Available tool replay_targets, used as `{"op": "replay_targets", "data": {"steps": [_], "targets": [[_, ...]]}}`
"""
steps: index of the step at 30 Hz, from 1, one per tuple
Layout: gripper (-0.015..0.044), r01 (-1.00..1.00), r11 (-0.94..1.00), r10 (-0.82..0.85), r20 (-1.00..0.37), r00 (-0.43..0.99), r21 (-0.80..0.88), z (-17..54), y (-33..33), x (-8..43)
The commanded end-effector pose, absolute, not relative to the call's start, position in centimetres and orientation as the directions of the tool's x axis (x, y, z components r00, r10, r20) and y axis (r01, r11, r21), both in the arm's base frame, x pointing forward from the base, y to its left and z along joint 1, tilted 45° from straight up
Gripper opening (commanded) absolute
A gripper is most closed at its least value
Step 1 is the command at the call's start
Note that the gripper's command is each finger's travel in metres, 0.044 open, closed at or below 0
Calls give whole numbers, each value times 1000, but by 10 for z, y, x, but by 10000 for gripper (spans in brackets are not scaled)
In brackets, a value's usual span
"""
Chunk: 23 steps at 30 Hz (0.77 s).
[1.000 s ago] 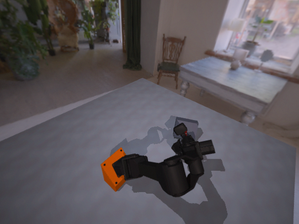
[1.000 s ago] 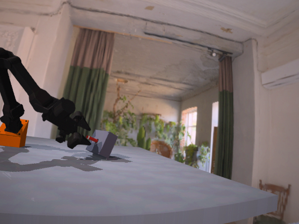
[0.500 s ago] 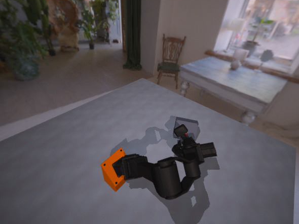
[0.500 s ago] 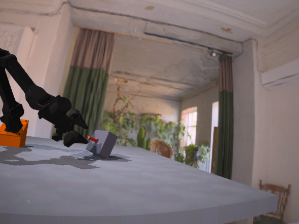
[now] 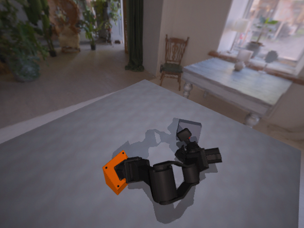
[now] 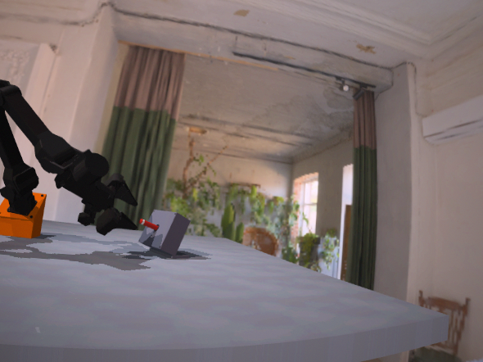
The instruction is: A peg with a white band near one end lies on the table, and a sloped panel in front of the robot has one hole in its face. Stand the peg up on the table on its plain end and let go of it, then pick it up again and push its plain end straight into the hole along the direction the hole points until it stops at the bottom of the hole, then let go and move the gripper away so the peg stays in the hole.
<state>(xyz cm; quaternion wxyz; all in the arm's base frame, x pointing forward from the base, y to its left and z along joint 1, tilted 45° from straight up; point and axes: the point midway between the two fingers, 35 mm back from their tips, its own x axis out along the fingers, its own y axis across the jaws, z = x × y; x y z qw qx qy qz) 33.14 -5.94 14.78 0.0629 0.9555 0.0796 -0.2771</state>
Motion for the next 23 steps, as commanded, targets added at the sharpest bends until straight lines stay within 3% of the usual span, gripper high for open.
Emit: {"op": "replay_targets", "data": {"steps": [1,23], "targets": [[440,191,-978,120,-538,834,78,151,-60,327],[440,190,-979,120,-536,836,78,165,-63,307]]}}
